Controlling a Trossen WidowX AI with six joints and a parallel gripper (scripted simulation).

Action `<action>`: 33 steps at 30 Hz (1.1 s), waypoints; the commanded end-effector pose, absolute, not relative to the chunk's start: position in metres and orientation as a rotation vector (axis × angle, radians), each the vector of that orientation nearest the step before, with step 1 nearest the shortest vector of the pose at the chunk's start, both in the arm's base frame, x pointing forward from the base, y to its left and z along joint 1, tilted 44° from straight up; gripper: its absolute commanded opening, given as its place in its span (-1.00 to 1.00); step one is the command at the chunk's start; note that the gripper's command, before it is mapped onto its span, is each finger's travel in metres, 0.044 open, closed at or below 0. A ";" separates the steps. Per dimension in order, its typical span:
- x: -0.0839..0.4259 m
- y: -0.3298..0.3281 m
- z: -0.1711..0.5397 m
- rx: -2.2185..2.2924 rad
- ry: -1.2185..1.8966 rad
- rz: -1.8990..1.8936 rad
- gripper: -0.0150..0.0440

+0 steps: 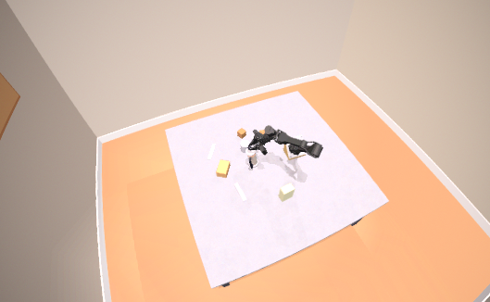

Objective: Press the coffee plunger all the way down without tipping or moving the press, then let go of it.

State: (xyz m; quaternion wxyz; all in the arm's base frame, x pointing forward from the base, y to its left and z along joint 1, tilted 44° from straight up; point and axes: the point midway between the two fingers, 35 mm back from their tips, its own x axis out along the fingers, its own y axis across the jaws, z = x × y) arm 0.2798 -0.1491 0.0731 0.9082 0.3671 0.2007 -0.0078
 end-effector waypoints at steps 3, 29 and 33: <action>0.280 -0.143 0.066 0.785 0.437 -0.001 -0.09; 0.281 -0.149 0.068 0.775 0.427 -0.008 -0.09; 0.281 -0.149 0.068 0.775 0.427 -0.008 -0.09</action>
